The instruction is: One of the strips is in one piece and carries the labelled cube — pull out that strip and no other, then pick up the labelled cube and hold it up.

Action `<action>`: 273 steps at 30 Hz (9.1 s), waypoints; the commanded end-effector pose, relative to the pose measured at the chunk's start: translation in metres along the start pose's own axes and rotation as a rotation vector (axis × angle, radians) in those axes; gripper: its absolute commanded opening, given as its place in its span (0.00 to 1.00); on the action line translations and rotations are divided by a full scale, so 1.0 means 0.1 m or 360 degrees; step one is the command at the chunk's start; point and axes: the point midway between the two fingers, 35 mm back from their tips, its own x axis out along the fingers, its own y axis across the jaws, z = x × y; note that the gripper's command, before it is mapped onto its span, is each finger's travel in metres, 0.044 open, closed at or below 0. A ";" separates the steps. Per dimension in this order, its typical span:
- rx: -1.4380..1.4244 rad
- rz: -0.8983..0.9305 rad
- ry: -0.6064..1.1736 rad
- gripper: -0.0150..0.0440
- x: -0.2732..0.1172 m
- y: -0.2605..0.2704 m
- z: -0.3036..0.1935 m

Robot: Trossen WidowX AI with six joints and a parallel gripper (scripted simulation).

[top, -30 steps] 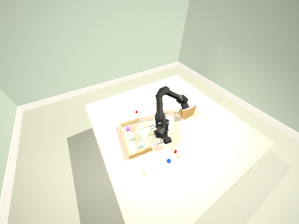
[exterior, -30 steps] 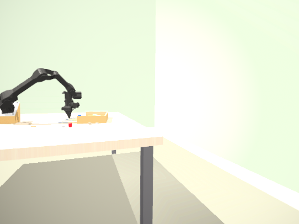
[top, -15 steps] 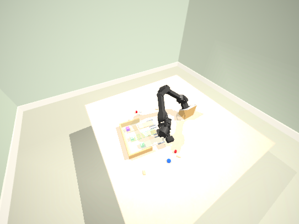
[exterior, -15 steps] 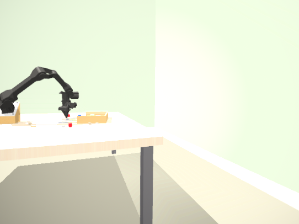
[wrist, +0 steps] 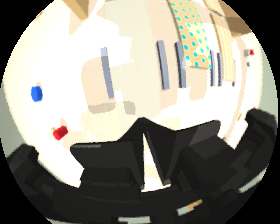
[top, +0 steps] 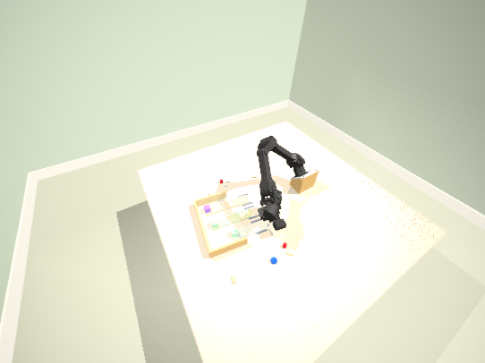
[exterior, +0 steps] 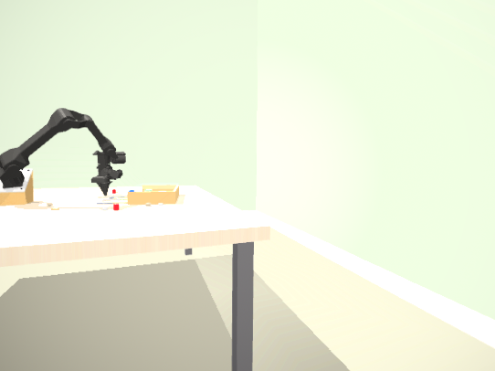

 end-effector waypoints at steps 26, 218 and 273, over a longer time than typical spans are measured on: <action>-0.0012 -0.0004 0.0040 0.25 0.04 -0.02 -0.50; 0.0070 -0.0005 0.0035 0.25 -0.48 -0.23 0.71; 0.0063 -0.0006 0.0041 0.25 -0.88 -0.60 -0.15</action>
